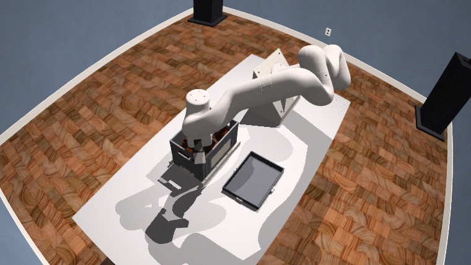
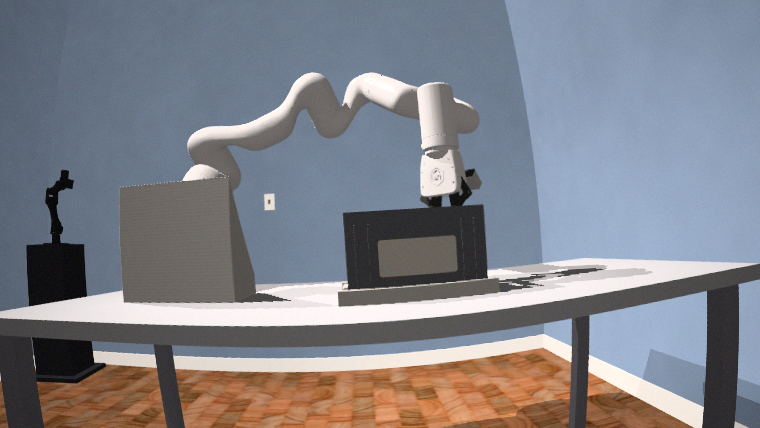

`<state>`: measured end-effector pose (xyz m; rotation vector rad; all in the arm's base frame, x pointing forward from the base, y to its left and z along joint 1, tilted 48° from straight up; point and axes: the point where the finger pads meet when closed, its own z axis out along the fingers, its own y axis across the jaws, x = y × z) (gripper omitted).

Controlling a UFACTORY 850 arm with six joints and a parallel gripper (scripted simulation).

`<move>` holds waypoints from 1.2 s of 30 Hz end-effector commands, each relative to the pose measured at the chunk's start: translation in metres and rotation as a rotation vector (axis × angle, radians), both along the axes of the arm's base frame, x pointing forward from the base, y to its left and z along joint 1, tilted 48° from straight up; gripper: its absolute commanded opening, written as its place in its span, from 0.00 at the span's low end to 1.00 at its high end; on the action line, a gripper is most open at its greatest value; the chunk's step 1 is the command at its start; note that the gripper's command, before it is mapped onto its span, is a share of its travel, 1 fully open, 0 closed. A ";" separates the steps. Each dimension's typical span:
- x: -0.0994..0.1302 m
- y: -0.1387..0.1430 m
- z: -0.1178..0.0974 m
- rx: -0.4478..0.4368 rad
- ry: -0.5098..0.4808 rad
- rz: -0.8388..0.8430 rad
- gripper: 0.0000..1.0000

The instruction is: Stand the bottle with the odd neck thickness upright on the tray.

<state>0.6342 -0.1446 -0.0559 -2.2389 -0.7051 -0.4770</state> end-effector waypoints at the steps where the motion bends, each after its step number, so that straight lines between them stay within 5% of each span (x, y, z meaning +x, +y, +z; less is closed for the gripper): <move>1: 0.001 -0.001 0.001 -0.001 -0.002 -0.001 0.00; 36: -0.001 -0.009 0.008 -0.001 -0.002 -0.001 0.00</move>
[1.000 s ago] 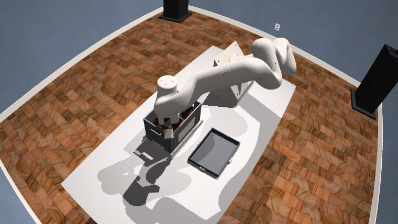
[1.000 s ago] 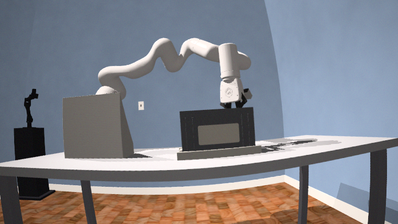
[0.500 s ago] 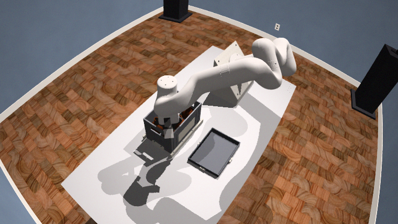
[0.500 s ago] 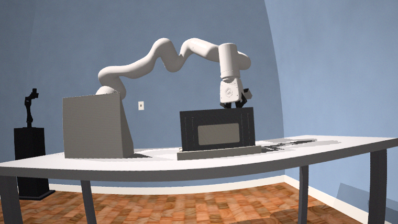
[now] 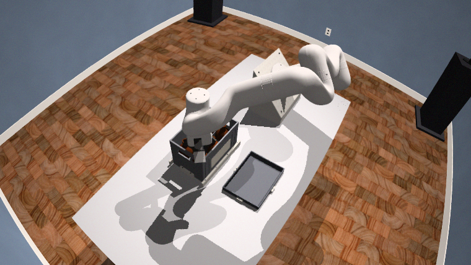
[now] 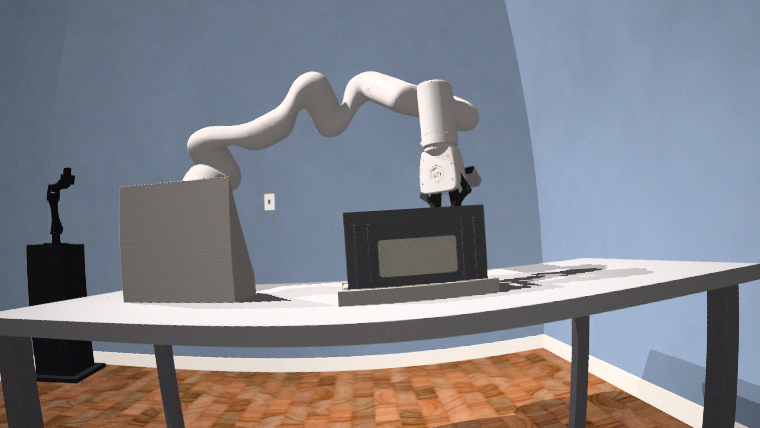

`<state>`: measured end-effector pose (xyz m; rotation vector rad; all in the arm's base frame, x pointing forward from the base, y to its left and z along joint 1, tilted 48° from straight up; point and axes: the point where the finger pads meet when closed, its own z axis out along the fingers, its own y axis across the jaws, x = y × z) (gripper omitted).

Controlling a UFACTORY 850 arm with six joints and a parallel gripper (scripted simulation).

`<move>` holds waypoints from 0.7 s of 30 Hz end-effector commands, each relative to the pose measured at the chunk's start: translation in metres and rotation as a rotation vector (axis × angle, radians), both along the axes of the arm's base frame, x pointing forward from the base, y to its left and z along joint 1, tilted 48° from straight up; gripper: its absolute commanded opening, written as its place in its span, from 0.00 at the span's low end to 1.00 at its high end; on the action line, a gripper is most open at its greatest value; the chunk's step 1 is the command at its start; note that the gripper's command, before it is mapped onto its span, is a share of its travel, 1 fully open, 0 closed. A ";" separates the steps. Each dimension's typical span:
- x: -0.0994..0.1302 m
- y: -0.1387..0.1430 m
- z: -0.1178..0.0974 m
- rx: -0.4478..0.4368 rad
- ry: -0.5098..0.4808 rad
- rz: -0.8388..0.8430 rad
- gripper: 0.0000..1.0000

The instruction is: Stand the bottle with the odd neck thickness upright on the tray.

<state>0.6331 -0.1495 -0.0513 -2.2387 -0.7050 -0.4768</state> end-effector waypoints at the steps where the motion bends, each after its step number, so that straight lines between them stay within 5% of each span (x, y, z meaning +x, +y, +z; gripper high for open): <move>1: 0.000 -0.005 0.004 -0.001 -0.002 -0.001 0.00; 21: -0.003 -0.019 0.018 -0.001 -0.002 -0.001 0.00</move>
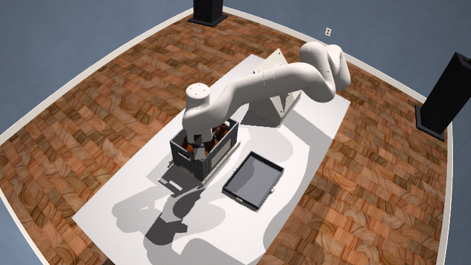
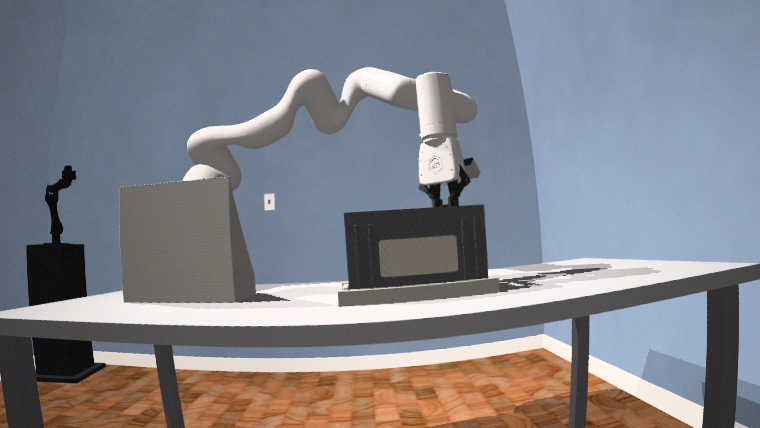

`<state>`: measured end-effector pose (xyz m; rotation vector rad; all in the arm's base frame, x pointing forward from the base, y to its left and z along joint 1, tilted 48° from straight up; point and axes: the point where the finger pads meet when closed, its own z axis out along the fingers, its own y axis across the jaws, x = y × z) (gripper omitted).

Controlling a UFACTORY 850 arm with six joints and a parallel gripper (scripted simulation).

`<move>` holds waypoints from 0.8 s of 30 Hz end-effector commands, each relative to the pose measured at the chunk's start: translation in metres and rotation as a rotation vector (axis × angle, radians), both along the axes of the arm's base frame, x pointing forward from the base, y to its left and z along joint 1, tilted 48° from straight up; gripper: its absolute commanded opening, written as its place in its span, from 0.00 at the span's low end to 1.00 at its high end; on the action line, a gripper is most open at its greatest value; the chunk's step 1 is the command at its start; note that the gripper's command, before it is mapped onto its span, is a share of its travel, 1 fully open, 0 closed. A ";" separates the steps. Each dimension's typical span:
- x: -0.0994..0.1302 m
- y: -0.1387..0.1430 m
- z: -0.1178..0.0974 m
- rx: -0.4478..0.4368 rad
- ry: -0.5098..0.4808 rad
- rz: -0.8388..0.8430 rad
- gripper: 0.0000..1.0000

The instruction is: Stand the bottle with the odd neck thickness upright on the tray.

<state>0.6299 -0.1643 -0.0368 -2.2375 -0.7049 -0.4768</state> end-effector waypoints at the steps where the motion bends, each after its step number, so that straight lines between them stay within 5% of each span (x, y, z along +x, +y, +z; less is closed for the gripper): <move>1: 0.000 -0.004 0.003 -0.002 -0.002 -0.001 0.00; 24: -0.001 -0.010 0.009 -0.002 -0.002 -0.001 0.00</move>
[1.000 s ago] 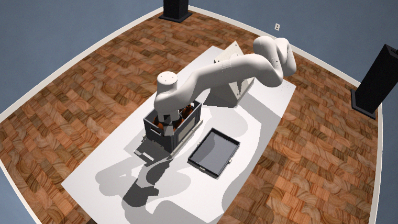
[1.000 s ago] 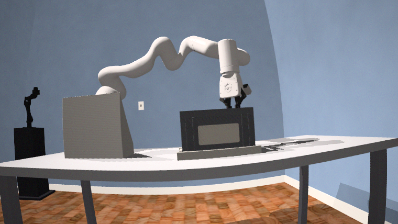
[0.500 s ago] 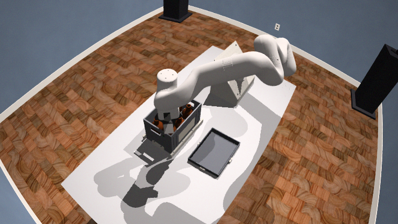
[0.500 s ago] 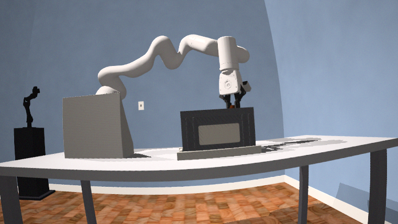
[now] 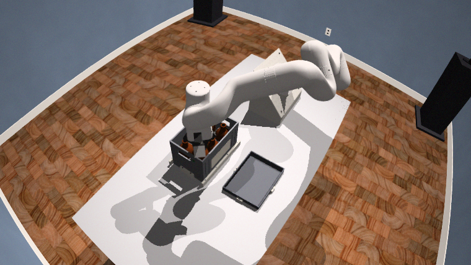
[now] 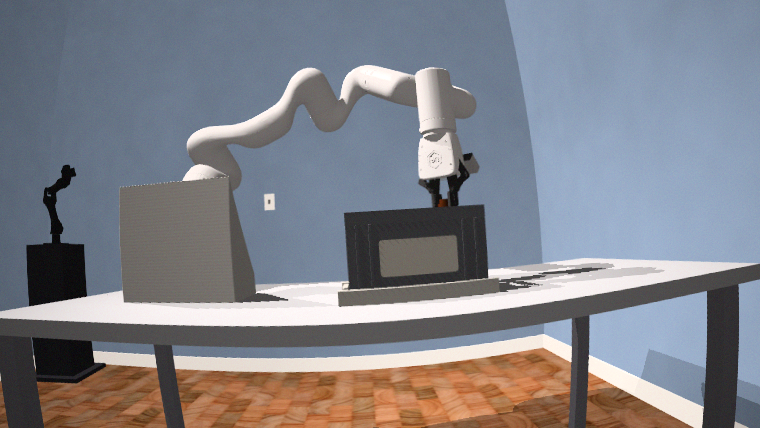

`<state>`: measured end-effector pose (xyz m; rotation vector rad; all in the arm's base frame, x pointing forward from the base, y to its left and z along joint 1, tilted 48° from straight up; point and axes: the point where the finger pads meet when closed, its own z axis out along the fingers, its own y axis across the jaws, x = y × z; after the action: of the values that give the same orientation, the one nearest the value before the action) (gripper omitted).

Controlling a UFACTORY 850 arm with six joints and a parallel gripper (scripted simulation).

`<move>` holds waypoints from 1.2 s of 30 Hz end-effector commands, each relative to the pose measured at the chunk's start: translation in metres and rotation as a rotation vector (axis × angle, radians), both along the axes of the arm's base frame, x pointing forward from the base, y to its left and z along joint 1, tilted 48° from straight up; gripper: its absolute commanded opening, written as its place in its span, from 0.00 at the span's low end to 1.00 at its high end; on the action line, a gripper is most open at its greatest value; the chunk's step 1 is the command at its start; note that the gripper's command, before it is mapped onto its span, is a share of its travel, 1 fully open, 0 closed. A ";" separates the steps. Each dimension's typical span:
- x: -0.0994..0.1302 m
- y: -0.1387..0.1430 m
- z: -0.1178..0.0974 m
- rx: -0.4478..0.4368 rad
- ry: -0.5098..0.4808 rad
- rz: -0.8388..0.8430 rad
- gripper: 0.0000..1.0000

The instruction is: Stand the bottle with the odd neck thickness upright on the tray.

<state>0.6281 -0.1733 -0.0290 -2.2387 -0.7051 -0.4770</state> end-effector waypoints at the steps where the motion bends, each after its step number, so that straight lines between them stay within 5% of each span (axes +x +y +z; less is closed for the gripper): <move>1: 0.001 -0.001 0.001 -0.001 -0.002 -0.001 0.00; 36: -0.001 -0.010 0.009 -0.001 -0.002 -0.001 0.00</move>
<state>0.6270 -0.1792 -0.0238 -2.2386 -0.7049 -0.4768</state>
